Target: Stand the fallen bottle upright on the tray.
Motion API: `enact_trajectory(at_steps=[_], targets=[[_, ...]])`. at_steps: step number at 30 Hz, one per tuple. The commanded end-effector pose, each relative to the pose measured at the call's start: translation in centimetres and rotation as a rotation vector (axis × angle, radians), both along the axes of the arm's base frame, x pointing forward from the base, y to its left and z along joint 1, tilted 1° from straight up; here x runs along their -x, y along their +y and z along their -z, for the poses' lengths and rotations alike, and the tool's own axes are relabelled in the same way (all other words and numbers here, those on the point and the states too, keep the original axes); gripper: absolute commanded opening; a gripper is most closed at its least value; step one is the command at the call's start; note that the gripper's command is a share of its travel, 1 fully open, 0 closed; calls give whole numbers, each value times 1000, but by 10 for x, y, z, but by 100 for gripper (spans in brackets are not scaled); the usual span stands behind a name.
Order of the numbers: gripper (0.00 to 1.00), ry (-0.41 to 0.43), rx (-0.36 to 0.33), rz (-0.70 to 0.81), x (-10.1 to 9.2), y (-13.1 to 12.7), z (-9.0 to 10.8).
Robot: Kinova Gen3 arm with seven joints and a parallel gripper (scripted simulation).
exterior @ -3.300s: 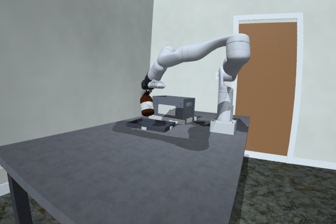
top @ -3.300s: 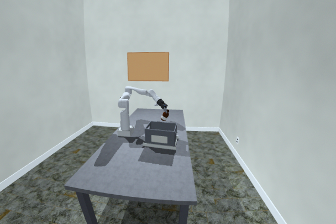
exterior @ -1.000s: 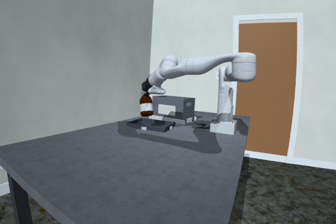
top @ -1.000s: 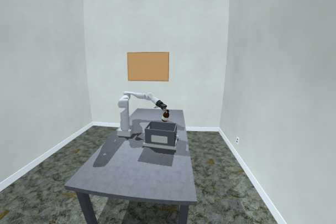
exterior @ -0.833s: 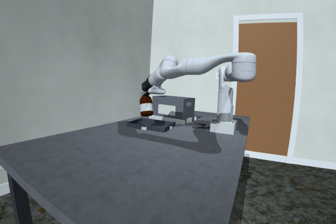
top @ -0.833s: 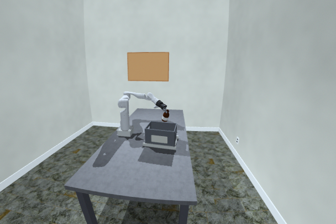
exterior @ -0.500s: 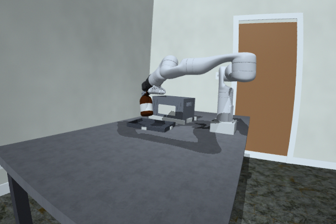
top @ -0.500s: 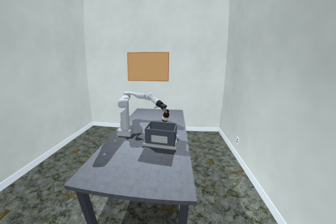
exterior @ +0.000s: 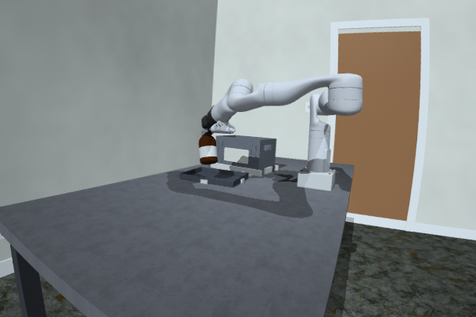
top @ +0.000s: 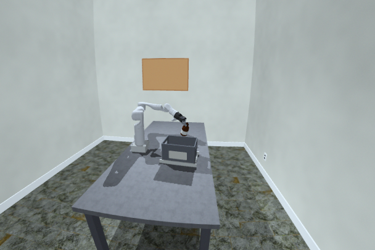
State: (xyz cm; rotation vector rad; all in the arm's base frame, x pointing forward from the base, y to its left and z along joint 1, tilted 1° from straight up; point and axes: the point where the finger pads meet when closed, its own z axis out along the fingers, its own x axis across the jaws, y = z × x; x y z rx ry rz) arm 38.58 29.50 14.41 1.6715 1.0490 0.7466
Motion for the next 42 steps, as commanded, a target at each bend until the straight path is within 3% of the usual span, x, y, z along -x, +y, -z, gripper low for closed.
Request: enact_trajectory(at_steps=[1, 42], targets=[[0, -1, -2, 1, -1, -2, -1], [0, -1, -2, 1, -9, -30, -1]])
